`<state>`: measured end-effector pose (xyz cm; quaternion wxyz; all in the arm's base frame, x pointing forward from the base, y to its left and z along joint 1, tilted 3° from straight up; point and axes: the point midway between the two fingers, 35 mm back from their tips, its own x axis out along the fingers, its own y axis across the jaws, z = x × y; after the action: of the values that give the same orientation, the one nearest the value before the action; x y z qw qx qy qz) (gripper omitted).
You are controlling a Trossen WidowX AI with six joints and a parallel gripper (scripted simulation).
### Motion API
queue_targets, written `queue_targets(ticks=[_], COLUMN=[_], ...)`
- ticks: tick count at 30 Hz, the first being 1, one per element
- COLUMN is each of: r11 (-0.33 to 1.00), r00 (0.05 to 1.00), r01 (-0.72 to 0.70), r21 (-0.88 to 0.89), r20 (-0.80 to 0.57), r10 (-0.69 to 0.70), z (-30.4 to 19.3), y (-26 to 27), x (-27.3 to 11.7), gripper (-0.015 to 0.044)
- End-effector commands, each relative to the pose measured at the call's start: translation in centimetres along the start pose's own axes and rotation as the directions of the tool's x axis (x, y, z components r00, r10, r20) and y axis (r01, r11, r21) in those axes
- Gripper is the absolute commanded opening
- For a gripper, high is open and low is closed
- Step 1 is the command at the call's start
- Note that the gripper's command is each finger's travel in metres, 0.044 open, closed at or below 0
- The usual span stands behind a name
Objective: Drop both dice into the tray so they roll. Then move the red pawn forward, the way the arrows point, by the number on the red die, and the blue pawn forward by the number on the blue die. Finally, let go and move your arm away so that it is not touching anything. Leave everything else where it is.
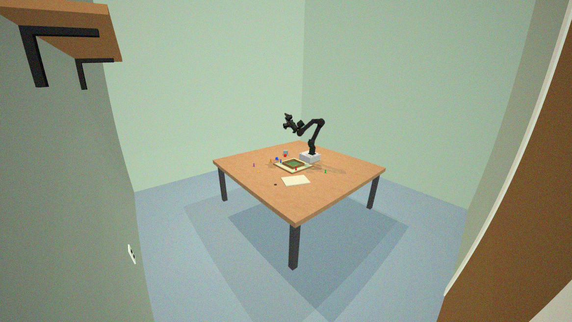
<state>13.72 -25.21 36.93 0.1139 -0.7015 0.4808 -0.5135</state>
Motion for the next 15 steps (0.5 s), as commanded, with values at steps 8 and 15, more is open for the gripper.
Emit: queue_targets(ticks=[8,15], r11=[0.988,0.898], r00=[0.915,0.602], r01=[-0.13,-0.384], r21=[-0.081,-0.214], r20=[0.375,0.68], r10=[0.151,0.419], z=[9.8,17.9], y=[4.2,11.3], x=[1.4,-1.8], gripper=[0.0275,0.0275])
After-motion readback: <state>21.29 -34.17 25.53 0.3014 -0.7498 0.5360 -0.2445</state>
